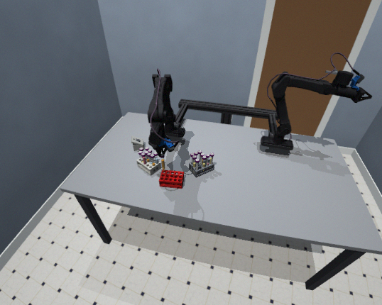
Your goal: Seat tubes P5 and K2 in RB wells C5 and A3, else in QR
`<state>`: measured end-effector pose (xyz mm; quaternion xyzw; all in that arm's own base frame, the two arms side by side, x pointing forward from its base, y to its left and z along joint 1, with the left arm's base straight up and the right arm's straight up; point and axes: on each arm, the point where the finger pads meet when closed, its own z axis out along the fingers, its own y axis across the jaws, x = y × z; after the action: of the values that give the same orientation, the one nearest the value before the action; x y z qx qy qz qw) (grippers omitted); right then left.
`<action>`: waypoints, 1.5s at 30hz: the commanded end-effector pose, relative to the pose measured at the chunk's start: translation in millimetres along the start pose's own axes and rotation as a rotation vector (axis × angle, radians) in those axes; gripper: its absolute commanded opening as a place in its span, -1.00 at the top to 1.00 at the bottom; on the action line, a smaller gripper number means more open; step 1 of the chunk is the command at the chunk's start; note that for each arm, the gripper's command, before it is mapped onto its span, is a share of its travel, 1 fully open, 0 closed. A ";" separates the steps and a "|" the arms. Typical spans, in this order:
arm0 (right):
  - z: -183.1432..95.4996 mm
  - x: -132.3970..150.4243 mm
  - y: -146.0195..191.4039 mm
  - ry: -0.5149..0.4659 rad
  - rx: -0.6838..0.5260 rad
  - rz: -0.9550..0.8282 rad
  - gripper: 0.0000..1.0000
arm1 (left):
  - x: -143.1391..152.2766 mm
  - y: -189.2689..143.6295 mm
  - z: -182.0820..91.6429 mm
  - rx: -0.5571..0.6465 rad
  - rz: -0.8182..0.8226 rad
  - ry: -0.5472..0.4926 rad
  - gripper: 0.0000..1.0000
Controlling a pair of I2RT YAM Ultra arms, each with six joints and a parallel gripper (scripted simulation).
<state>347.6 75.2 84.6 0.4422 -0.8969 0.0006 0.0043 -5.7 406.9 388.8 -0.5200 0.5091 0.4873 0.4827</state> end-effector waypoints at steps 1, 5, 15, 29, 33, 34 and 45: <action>5.0 2.5 -2.7 -0.006 -0.009 0.009 1.00 | -26.5 1.6 -10.7 0.000 0.006 -0.059 1.00; -0.3 -3.5 -8.0 -0.026 0.009 0.009 1.00 | -26.5 1.6 -10.7 0.000 0.006 -0.059 1.00; 6.2 0.1 -4.8 -0.016 0.000 0.009 1.00 | -26.5 1.6 -10.7 0.000 0.006 -0.059 1.00; 12.7 2.3 -2.8 -0.008 -0.007 0.009 1.00 | -26.5 1.6 -10.7 0.000 0.006 -0.059 1.00; 13.9 2.0 -2.9 -0.008 -0.007 0.010 1.00 | -26.5 1.6 -10.7 0.000 0.006 -0.059 1.00; 13.9 2.0 -2.9 -0.008 -0.007 0.010 1.00 | -26.5 1.6 -10.7 0.000 0.006 -0.059 1.00; 18.6 2.0 -2.9 -0.008 -0.007 0.010 1.00 | -26.5 1.6 -10.7 0.000 0.006 -0.059 1.00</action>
<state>348.5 75.3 70.8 0.4422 -0.8969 0.0007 0.0039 -5.7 406.9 388.8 -0.5200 0.5091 0.4873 0.4827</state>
